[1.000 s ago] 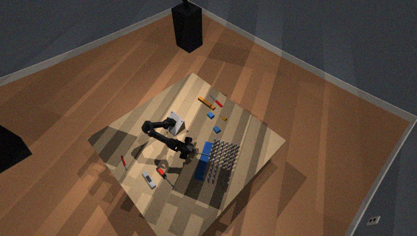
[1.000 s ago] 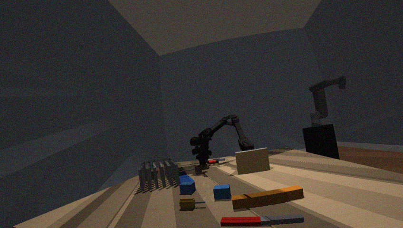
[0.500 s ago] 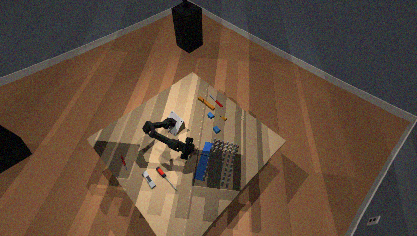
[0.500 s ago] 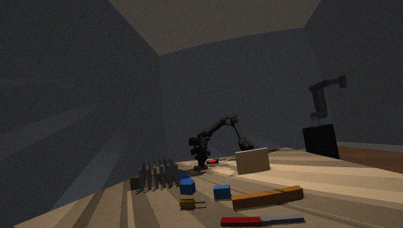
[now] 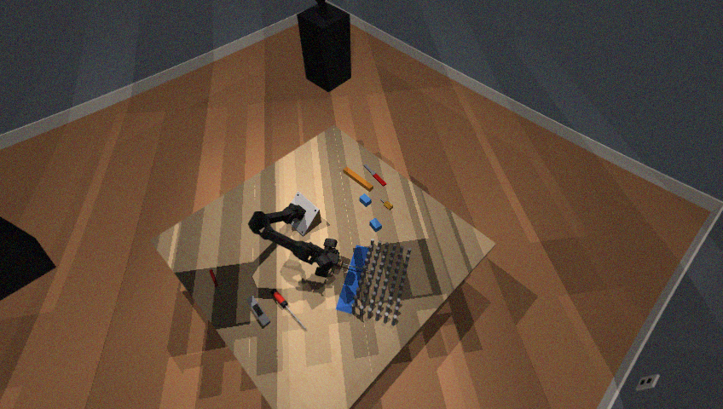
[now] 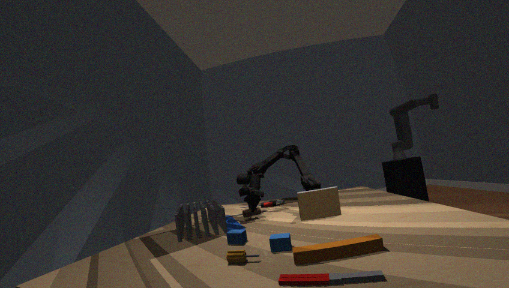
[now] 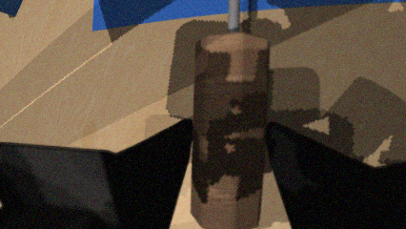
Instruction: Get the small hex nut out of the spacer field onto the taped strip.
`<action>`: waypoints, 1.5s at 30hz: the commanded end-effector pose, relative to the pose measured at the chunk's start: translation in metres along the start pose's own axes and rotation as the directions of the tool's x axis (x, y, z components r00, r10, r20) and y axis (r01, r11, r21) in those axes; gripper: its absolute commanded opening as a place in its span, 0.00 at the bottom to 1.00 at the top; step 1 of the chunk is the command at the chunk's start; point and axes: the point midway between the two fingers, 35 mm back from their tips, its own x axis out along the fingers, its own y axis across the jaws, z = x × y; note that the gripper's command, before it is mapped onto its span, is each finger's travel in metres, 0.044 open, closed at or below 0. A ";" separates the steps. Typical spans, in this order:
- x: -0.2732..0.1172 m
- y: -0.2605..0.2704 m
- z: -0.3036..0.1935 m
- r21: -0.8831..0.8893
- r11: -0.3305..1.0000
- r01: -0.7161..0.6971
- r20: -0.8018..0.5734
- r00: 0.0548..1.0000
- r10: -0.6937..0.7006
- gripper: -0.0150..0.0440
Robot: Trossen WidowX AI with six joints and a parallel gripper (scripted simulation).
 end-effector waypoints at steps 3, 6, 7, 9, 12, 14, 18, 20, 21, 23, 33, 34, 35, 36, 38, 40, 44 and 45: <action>0.000 -0.001 0.006 0.003 1.000 0.004 0.006 1.000 -0.004 0.25; 0.001 -0.001 0.008 0.003 1.000 0.004 0.006 1.000 -0.004 0.25; 0.001 -0.001 0.009 0.003 1.000 0.004 0.006 1.000 -0.004 0.25; 0.002 -0.001 0.010 0.003 1.000 0.004 0.006 1.000 -0.004 0.25; 0.002 -0.001 0.012 0.003 1.000 0.004 0.006 1.000 -0.004 0.25; 0.003 -0.001 0.013 0.003 1.000 0.004 0.006 1.000 -0.004 0.25; 0.004 -0.001 0.016 0.003 1.000 0.004 0.006 1.000 -0.004 0.25; 0.004 -0.001 0.017 0.003 1.000 0.004 0.006 1.000 -0.004 0.25; 0.004 -0.001 0.017 0.004 1.000 0.004 0.006 1.000 -0.004 0.25; 0.005 -0.001 0.019 0.004 1.000 0.004 0.007 1.000 -0.004 0.25; 0.007 -0.001 0.025 0.004 1.000 0.005 0.007 1.000 -0.005 0.25; 0.007 -0.001 0.026 0.004 1.000 0.005 0.007 1.000 -0.005 0.25; 0.008 -0.001 0.026 0.004 1.000 0.005 0.007 1.000 -0.005 0.25; 0.008 -0.001 0.027 0.004 1.000 0.005 0.007 1.000 -0.005 0.25; 0.008 -0.001 0.028 0.004 1.000 0.005 0.007 1.000 -0.005 0.25; 0.009 -0.001 0.030 0.004 1.000 0.005 0.007 1.000 -0.005 0.25; 0.010 -0.001 0.032 0.004 1.000 0.005 0.008 1.000 -0.005 0.25; 0.010 -0.001 0.033 0.004 1.000 0.005 0.008 1.000 -0.005 0.25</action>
